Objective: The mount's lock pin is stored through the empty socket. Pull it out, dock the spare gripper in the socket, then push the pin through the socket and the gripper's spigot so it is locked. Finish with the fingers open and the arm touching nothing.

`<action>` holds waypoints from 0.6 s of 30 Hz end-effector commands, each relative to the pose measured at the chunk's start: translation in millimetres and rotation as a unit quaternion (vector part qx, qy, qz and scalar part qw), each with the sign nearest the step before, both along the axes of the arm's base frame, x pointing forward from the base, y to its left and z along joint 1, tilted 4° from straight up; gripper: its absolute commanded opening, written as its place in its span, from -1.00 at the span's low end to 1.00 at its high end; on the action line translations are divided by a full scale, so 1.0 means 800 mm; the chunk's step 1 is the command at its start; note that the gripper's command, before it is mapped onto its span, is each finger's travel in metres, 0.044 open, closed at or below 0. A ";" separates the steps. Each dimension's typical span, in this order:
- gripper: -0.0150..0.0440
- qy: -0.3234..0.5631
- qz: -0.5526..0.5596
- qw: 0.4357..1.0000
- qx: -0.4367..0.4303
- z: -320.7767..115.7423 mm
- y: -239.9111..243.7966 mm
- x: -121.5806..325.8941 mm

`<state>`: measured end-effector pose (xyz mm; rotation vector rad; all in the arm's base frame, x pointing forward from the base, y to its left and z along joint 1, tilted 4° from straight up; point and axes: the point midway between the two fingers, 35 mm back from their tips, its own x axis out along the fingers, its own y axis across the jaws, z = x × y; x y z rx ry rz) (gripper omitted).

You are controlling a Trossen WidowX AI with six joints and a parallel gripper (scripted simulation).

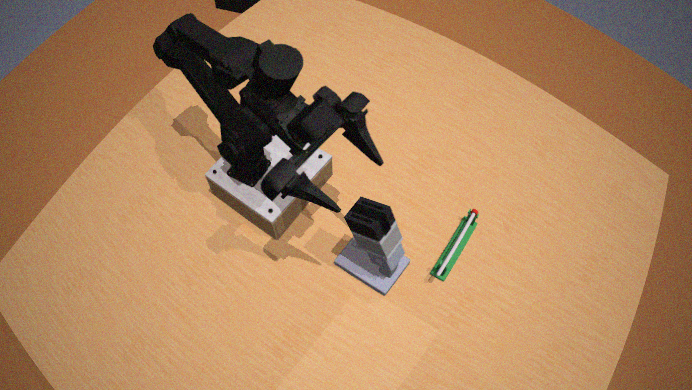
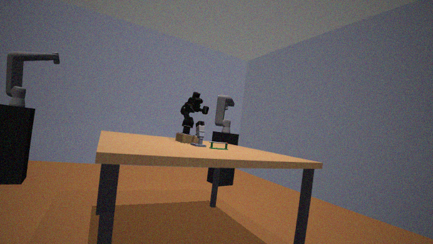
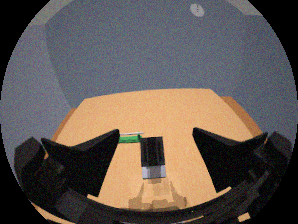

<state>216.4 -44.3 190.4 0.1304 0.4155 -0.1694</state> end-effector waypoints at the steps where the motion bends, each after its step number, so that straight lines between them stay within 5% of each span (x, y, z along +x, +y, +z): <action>1: 1.00 0.002 0.000 1.000 0.000 -0.002 0.000 0.000; 11: 0.12 0.041 -0.007 0.999 0.022 -0.010 0.048 0.011; 18: 0.12 0.042 -0.010 0.999 0.016 -0.005 0.089 0.009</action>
